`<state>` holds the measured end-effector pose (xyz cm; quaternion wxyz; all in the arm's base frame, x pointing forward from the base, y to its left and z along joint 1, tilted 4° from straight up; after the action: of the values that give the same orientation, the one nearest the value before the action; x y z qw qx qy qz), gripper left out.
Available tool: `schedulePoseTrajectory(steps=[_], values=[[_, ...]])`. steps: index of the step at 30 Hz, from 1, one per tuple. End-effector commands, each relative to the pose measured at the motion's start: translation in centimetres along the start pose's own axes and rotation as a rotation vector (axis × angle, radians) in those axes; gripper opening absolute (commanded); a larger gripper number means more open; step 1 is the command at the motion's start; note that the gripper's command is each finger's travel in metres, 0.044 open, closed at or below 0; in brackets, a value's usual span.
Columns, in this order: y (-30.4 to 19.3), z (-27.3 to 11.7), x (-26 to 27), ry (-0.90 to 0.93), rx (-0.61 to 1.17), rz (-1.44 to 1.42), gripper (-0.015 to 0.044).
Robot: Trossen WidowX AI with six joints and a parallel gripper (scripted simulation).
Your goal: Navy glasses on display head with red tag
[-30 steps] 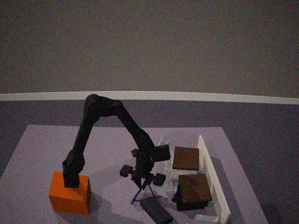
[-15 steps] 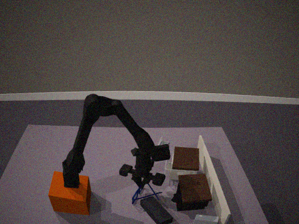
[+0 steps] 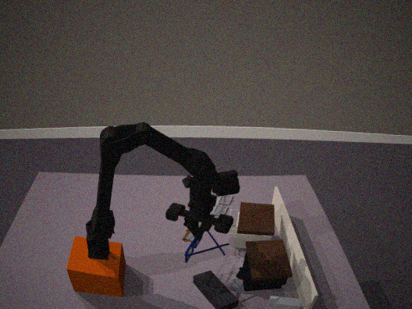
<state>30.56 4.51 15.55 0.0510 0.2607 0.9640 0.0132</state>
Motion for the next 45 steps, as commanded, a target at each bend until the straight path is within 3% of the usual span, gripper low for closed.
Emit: schedulePoseTrajectory(steps=[1,13,45], values=[[0.1,-1.0,-0.1,-0.001,0.006,0.003,0.0],[-3.5,-0.9,-2.7,0.001,0.012,-0.078,0.0],[-19.7,-1.1,-7.3,0.005,0.027,-0.366,0.0]])
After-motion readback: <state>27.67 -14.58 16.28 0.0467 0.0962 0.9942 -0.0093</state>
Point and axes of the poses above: the point midway between the two fingers, 35 mm back from their tips, its own z axis out along the fingers, its own x axis across the jaws, y = z × x, the point moved 8 cm from there along -z, back along the fingers, and after that the axes turned 1 degree about z, right-handed, at the moved point
